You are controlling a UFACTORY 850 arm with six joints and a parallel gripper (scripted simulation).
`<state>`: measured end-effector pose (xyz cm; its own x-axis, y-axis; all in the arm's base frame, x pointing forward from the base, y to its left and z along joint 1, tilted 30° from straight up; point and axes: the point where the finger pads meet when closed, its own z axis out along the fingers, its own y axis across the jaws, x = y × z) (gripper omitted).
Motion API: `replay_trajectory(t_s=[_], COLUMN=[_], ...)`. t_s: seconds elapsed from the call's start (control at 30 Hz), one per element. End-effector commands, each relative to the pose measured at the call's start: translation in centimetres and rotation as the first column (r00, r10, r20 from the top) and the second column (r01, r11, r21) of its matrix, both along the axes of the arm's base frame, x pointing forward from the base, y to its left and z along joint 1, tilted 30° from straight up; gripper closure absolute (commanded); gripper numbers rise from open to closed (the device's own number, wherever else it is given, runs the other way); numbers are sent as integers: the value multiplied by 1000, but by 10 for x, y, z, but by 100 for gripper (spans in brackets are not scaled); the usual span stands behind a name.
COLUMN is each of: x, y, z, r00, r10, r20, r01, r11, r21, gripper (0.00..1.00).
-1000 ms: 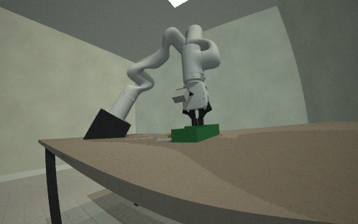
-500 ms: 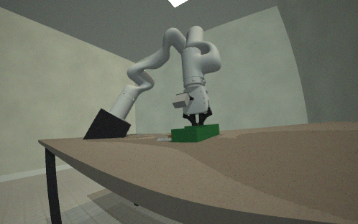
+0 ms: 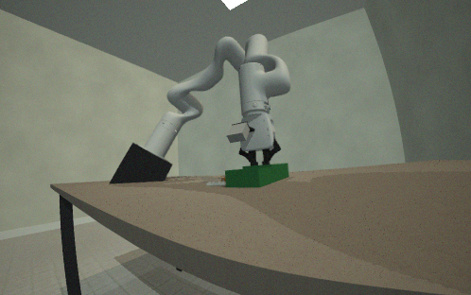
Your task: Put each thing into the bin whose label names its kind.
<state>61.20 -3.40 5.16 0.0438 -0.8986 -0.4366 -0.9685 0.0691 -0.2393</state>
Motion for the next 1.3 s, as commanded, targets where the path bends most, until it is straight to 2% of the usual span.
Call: replay_trajectory(t_s=[0.0, 0.23, 1.03, 1.27], x=[1, 1, -7, -12], y=[-1, -1, -13, -23], z=[1, 1, 26, 45], r00=[1000, 1000, 1000, 1000], r10=[-1, -1, -1, -1], r20=[2, 2, 2, 2], r01=[1, 1, 1, 1], r11=[1000, 1000, 1000, 1000], r21=[0, 0, 0, -1], gripper=[72, 72, 72, 72])
